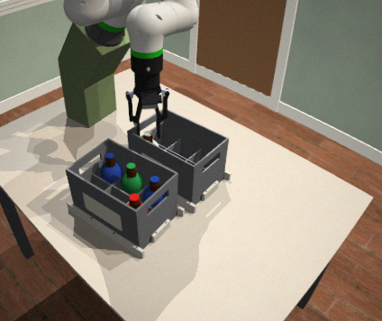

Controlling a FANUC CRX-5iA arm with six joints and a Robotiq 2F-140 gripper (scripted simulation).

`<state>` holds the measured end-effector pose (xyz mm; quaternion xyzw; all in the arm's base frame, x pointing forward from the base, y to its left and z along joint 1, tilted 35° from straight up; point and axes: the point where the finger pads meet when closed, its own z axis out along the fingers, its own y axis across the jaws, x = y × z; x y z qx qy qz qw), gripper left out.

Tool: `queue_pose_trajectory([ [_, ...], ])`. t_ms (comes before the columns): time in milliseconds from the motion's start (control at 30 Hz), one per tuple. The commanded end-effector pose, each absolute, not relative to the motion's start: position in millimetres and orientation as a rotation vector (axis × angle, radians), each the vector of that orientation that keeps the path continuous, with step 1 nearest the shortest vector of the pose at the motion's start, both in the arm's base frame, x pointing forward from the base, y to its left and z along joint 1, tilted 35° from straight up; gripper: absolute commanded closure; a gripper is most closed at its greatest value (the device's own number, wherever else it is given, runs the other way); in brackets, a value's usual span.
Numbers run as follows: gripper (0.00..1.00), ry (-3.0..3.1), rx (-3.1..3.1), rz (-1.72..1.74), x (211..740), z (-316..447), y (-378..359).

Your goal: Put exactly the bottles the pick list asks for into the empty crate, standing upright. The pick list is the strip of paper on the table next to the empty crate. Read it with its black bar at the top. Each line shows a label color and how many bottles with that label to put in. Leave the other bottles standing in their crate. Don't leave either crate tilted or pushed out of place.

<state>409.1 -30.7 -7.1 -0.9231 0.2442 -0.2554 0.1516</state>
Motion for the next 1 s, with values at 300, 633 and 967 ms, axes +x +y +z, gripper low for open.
queue_pose_trajectory([
  [300,0.56,0.701,-2.650,-0.734,392,19,-36],
  [633,0.56,0.701,-2.650,-0.734,377,41,-40],
  [967,0.56,0.701,-2.650,-0.734,367,56,-43],
])
